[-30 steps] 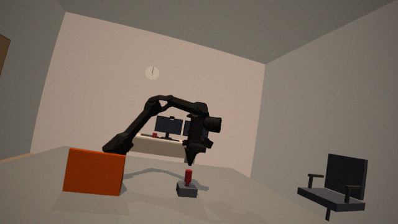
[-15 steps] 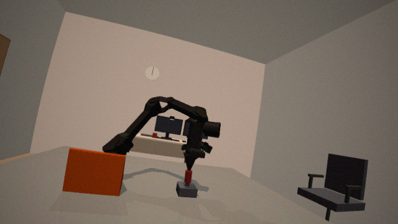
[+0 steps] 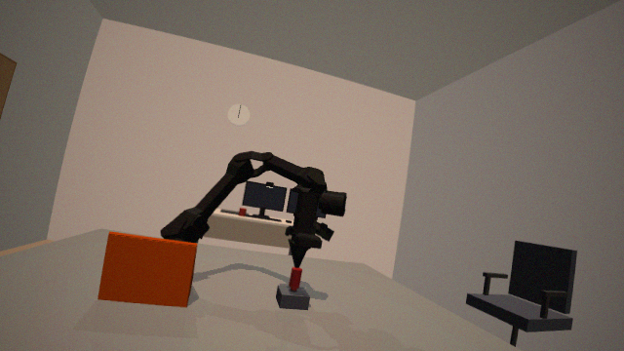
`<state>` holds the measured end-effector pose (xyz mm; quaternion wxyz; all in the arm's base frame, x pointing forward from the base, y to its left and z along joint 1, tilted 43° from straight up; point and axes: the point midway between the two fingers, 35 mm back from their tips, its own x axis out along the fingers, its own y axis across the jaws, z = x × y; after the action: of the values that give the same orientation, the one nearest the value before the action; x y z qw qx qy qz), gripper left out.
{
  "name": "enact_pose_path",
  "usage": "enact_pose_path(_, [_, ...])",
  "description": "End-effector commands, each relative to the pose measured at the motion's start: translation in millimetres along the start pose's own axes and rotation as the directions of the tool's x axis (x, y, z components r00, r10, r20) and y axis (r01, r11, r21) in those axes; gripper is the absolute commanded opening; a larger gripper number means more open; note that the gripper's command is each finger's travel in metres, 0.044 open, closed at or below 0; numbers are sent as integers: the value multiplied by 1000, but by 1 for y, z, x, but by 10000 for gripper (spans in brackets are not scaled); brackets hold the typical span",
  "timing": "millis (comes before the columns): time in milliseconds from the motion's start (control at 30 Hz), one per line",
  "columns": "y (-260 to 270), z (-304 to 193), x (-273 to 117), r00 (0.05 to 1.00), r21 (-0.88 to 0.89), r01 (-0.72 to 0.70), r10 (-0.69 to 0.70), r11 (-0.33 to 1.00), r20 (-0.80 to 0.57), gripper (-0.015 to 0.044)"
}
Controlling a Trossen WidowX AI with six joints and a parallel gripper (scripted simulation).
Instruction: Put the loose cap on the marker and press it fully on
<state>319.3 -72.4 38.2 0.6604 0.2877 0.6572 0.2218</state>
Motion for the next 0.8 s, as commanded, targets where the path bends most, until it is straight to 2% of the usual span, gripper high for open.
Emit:
enact_pose_path(0, [-3, 3, -27, 1000, 25, 6, -6, 1000, 14, 0])
enact_pose_path(133, [-2, 1, -77, 1000, 81, 0, -2, 997, 25, 0])
enact_pose_path(233, [-2, 0, -85, 1000, 90, -2, 0, 996, 27, 0])
enact_pose_path(767, [-2, 0, -85, 1000, 90, -2, 0, 996, 27, 420])
